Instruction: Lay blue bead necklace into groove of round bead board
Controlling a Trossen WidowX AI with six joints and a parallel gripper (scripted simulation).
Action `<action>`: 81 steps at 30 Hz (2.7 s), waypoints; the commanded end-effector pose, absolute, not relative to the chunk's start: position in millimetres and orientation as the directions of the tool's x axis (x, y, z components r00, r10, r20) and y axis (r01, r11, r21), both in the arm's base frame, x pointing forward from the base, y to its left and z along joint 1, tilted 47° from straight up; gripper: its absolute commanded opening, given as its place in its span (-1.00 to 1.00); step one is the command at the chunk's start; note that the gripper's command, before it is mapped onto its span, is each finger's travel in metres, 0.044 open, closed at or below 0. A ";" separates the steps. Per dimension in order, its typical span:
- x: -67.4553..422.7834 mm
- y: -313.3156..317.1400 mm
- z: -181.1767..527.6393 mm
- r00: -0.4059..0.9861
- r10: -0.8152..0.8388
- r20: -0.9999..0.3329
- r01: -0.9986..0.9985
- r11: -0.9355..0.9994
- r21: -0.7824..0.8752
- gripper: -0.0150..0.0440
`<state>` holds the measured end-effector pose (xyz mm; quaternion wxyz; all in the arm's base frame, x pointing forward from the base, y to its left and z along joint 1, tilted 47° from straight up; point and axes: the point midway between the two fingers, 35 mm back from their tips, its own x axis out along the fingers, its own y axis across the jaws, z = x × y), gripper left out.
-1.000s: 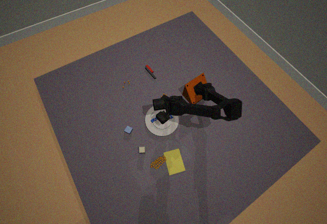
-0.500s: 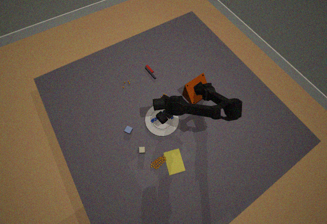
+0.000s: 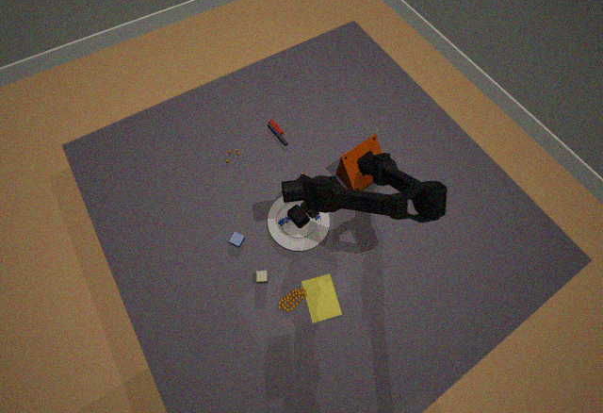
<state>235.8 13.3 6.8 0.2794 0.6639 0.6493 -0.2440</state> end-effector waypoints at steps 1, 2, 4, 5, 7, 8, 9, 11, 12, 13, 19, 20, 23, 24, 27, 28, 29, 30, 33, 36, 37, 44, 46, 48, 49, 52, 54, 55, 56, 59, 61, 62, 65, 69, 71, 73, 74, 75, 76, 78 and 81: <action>242.3 14.4 10.9 0.040 0.725 -0.687 0.998 0.000 0.058 -0.49; 245.0 15.4 12.2 0.040 0.725 -0.687 0.998 0.000 0.058 -0.49; 250.4 17.5 14.9 0.040 0.725 -0.688 0.998 0.000 0.058 -0.49; 253.1 18.6 16.2 0.040 0.725 -0.687 0.998 0.000 0.058 -0.49; 258.4 21.0 19.0 0.040 0.725 -0.687 0.998 0.000 0.059 -0.49; 261.0 22.3 20.5 0.040 0.725 -0.687 0.998 0.000 0.059 -0.49; 263.6 23.6 21.9 0.040 0.726 -0.687 0.998 0.000 0.059 -0.49; 268.2 26.0 24.6 0.040 0.726 -0.686 0.998 0.001 0.059 -0.49; 269.5 26.7 25.3 0.040 0.726 -0.686 0.998 0.001 0.059 -0.49; 269.9 26.9 25.6 0.040 0.726 -0.686 0.998 0.001 0.059 -0.49; 269.9 27.1 25.4 0.040 0.726 -0.686 0.998 0.001 0.059 -0.49; 269.9 27.6 24.9 0.040 0.726 -0.686 0.998 0.001 0.059 -0.49; 270.0 29.8 22.9 0.040 0.726 -0.686 0.998 0.001 0.059 -0.49; 270.0 30.0 22.7 0.040 0.726 -0.686 0.998 0.001 0.059 -0.49; 269.5 28.0 24.1 0.039 0.724 -0.688 0.998 0.004 0.061 -0.22; 269.5 28.0 24.1 0.039 0.724 -0.688 0.998 0.004 0.061 -0.14; 269.5 28.0 24.1 0.039 0.724 -0.688 0.998 0.004 0.061 -0.05; 269.5 28.0 24.1 0.039 0.724 -0.688 0.998 0.004 0.061 0.04; 269.5 28.0 24.1 0.039 0.724 -0.688 0.998 0.004 0.061 0.31; 269.5 28.0 24.1 0.039 0.724 -0.688 0.998 0.004 0.061 0.58; 269.6 27.7 24.5 0.040 0.725 -0.688 0.998 0.003 0.061 0.67; 269.5 26.7 25.3 0.040 0.726 -0.686 0.998 0.001 0.059 1.00; 269.5 26.7 25.3 0.040 0.726 -0.686 0.998 0.001 0.059 1.00; 269.5 26.7 25.3 0.040 0.726 -0.686 0.998 0.001 0.059 1.00; 269.5 26.7 25.3 0.040 0.726 -0.686 0.998 0.001 0.059 1.00; 269.5 26.7 25.3 0.040 0.726 -0.686 0.998 0.001 0.059 1.00; 269.5 26.7 25.3 0.040 0.726 -0.686 0.998 0.001 0.059 1.00; 269.5 26.7 25.3 0.040 0.726 -0.686 0.998 0.001 0.059 1.00; 269.5 26.7 25.3 0.040 0.726 -0.686 0.998 0.001 0.059 1.00; 269.5 26.7 25.3 0.040 0.726 -0.686 0.998 0.001 0.059 1.00; 269.5 26.7 25.3 0.040 0.726 -0.686 0.998 0.001 0.059 1.00; 269.5 26.7 25.3 0.040 0.726 -0.686 0.998 0.001 0.059 1.00; 269.5 26.7 25.3 0.040 0.726 -0.686 0.998 0.001 0.059 1.00; 269.3 26.5 25.4 0.040 0.726 -0.686 0.997 0.011 0.071 0.91; 267.8 25.2 26.6 0.041 0.726 -0.687 0.982 0.097 0.161 0.73; 265.4 23.3 28.4 0.041 0.725 -0.687 0.931 0.223 0.291 0.56; 264.2 22.3 29.3 0.041 0.725 -0.688 0.892 0.283 0.352 0.47; 263.0 21.3 30.2 0.041 0.725 -0.688 0.846 0.341 0.410 0.38; 261.8 20.4 31.1 0.042 0.724 -0.688 0.793 0.395 0.464 0.36; 259.4 18.5 32.9 0.042 0.724 -0.688 0.666 0.494 0.560 0.36; 255.6 15.8 35.6 0.041 0.724 -0.689 0.433 0.608 0.665 0.36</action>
